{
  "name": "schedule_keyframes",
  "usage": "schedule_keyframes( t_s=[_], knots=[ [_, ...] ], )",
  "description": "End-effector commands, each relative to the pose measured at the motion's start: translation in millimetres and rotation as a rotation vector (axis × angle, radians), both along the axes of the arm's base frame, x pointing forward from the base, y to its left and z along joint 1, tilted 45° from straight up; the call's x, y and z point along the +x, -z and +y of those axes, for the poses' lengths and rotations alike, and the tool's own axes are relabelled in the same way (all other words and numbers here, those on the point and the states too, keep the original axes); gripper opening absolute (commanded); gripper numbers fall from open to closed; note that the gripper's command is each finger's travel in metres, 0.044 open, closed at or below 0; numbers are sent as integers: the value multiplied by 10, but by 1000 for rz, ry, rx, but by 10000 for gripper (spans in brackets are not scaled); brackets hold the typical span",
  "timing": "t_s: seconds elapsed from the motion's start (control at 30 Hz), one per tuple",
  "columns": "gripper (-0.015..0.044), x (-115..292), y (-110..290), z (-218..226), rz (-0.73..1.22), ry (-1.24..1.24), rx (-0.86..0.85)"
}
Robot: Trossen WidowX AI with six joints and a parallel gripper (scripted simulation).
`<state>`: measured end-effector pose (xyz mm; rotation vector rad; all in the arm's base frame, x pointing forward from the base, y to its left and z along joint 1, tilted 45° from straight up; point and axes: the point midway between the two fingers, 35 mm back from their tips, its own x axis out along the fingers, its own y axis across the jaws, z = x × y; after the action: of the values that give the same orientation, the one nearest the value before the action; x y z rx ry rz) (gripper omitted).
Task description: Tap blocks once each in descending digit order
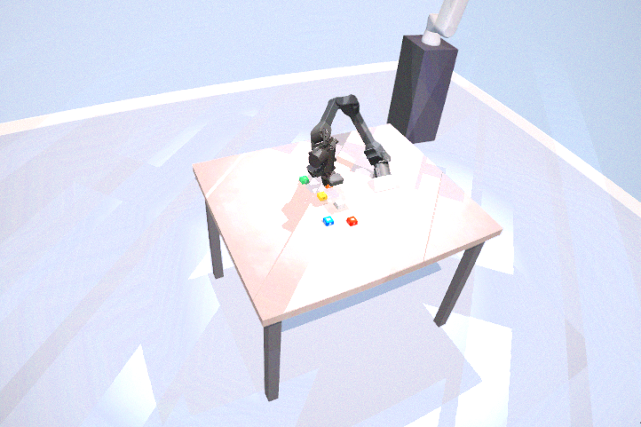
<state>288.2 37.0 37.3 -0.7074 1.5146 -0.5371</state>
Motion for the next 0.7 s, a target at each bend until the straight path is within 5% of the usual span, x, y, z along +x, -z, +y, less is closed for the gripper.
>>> schedule_keyframes(
  t_s=[0.0,0.23,0.43,0.67],
  knots=[
    [20,20,-294,329,-19,-8,13],
    [20,-63,-482,408,-18,0,10],
    [20,-546,-800,63,-14,0,8],
    [20,-535,-660,-82,-15,-1,11]
  ],
)
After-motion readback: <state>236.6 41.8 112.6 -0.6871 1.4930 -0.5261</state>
